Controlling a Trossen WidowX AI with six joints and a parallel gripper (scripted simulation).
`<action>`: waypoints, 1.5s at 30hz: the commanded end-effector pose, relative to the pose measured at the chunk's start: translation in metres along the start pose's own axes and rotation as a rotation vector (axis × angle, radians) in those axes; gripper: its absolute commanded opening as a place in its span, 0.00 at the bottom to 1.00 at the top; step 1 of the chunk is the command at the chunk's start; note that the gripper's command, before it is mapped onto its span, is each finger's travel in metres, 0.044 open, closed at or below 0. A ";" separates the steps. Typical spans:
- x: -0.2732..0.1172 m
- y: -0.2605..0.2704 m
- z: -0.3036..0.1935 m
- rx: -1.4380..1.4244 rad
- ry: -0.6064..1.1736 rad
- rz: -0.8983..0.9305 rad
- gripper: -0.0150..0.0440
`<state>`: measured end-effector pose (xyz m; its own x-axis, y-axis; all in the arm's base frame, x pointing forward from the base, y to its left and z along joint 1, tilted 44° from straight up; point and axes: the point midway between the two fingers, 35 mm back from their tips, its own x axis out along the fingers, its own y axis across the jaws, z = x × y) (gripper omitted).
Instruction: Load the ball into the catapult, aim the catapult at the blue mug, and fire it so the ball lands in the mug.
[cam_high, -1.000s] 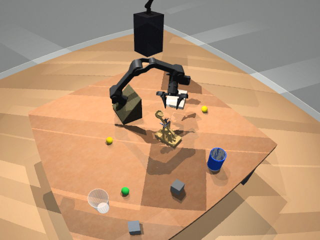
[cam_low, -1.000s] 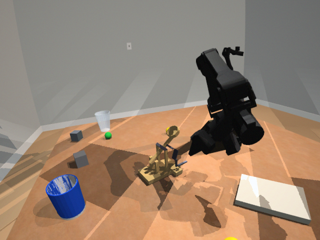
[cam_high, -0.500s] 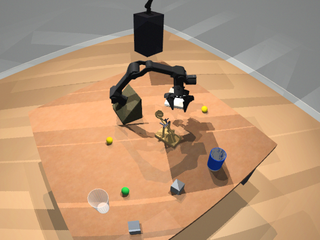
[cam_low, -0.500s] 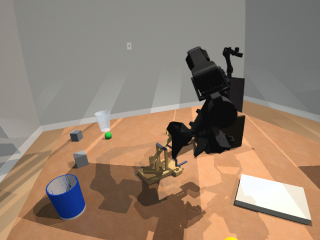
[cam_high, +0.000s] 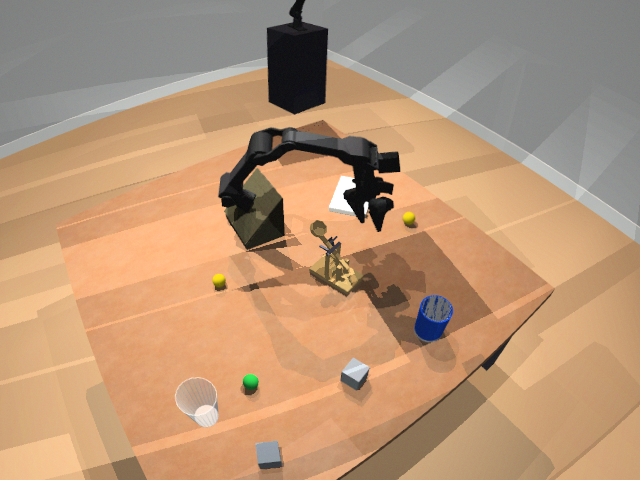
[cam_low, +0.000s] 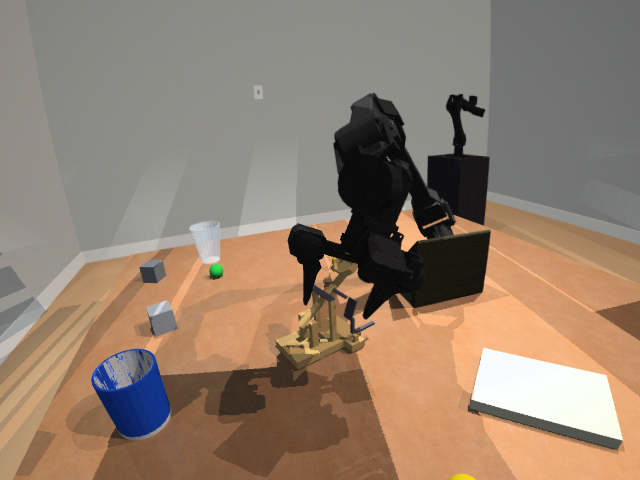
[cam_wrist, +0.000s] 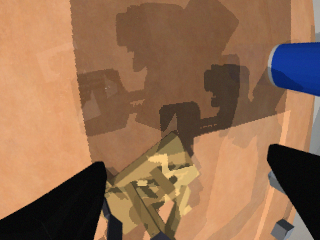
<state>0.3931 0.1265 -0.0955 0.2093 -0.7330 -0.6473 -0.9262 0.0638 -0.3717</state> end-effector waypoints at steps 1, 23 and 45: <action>-0.003 -0.028 0.001 0.151 -0.071 -0.008 1.00; -0.008 -0.162 -0.023 0.812 -0.373 -0.086 1.00; -0.018 -0.224 -0.053 1.096 -0.522 -0.140 1.00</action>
<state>0.5787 0.0892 0.0331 0.6153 -0.4417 -0.6529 -0.1899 0.7208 -0.6666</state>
